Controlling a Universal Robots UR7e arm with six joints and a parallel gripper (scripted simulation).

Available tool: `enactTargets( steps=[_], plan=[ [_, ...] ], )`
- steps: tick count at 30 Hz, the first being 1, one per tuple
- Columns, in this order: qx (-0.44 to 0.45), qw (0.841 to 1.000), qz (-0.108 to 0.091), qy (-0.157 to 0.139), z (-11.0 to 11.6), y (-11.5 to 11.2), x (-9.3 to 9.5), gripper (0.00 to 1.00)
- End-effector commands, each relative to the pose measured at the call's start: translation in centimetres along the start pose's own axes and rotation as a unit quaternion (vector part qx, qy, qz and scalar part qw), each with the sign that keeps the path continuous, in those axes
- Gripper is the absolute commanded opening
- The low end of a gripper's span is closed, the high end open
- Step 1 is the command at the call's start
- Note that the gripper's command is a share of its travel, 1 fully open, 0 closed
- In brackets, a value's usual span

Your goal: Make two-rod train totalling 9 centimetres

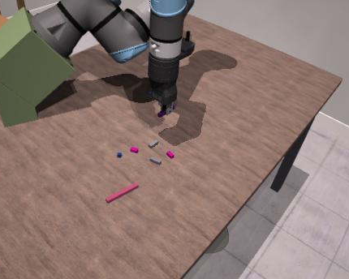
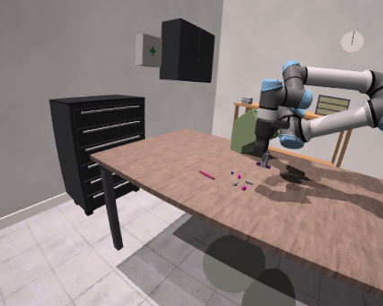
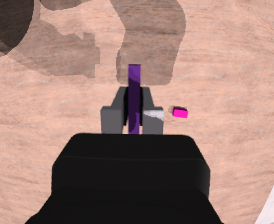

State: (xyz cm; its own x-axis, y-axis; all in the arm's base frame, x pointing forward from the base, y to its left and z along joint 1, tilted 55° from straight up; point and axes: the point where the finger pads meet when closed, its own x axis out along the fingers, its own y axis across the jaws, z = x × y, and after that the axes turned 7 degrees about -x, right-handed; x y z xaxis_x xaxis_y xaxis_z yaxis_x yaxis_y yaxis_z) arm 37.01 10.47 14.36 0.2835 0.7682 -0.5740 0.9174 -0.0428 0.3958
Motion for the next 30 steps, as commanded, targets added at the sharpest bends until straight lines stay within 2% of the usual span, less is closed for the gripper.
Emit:
enactTargets(
  steps=[1,5,18,20,30],
  plan=[
    [0.0,1.0,0.0,0.0,0.0,0.0,0.6,0.24],
    [0.0,1.0,0.0,0.0,0.0,0.0,1.0,0.24],
    [0.0,1.0,0.0,0.0,0.0,0.0,5.2,0.24],
    [0.0,1.0,0.0,0.0,0.0,0.0,5.2,0.24],
    [0.0,1.0,0.0,0.0,0.0,0.1,7.7,0.24]
  ],
)
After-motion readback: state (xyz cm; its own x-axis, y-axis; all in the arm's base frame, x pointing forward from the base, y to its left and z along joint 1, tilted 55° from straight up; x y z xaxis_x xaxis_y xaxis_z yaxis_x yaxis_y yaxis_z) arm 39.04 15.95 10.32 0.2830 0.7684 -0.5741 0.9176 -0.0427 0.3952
